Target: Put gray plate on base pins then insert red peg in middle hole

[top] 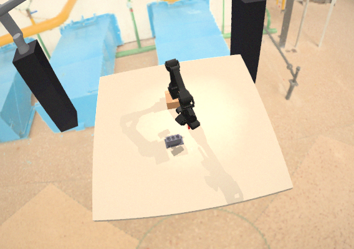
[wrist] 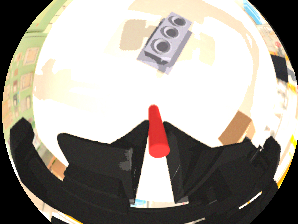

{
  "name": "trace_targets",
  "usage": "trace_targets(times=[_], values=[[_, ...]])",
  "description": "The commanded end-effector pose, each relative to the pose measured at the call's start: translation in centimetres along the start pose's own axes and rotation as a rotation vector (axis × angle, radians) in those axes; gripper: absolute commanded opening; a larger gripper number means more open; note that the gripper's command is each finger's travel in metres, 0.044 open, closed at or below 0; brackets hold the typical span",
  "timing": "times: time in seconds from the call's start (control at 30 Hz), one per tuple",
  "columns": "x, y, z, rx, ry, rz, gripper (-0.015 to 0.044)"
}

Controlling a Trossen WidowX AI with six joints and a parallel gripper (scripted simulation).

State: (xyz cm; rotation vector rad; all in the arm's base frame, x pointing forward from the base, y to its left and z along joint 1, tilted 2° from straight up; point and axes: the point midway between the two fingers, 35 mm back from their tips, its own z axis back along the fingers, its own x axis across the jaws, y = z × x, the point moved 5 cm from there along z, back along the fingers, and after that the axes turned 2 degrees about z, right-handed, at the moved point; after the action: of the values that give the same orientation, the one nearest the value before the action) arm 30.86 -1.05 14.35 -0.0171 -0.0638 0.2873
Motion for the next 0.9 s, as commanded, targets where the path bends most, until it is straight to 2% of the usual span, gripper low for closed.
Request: trace_targets(times=[0.0,0.87], values=[[0.1,-1.4,0.0,0.005,0.003,0.001,0.0000],[-0.8,-9.2,0.1,-0.013,0.007,0.028,0.0000]])
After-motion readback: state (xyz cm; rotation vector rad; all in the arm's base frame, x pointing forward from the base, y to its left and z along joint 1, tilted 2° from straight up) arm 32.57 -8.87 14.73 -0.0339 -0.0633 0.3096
